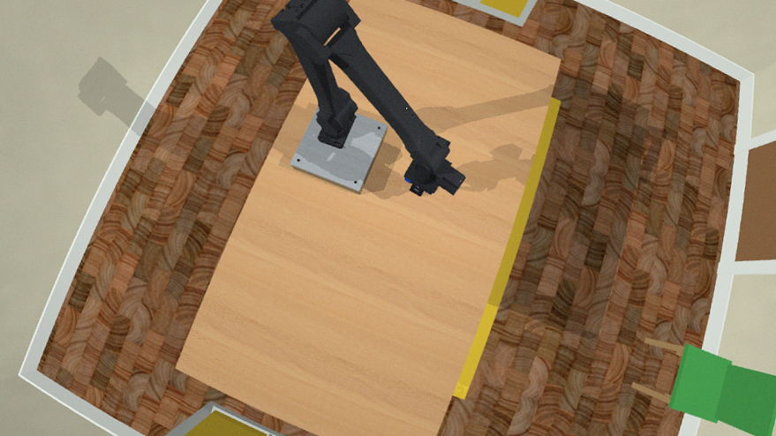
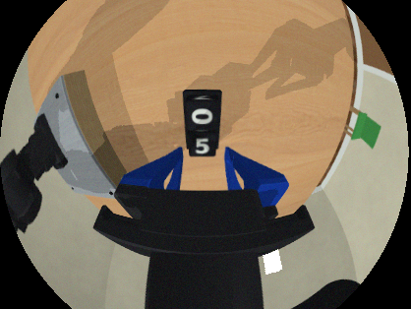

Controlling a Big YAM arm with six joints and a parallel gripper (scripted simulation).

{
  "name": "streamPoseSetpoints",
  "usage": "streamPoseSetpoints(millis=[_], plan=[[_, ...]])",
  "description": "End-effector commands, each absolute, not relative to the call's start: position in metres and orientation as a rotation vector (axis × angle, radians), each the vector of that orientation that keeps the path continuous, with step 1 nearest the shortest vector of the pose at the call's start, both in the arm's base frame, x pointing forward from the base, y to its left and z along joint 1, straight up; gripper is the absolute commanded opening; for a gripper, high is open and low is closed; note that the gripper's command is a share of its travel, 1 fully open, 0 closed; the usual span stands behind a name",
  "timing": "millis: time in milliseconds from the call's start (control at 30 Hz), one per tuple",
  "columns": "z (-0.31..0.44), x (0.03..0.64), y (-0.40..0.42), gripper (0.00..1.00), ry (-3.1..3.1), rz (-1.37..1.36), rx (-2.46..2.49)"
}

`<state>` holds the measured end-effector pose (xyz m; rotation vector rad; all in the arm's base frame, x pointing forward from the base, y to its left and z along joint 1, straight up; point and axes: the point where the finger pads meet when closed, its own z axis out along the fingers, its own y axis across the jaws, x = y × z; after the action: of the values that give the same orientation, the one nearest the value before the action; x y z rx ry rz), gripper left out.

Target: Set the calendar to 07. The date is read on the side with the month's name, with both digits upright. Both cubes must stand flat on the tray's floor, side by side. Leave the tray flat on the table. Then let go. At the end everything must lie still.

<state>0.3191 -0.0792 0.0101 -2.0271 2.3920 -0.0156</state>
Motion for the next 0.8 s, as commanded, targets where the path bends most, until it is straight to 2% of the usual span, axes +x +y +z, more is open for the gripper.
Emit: streamPoseSetpoints(millis=[0, 767], plan=[[0.0102, 0.3208, -0.0804, 0.47, 2.386, -0.015, -2.028], [0.0114, 0.3240, -0.0812, 0.47, 2.382, -0.027, -2.024]])
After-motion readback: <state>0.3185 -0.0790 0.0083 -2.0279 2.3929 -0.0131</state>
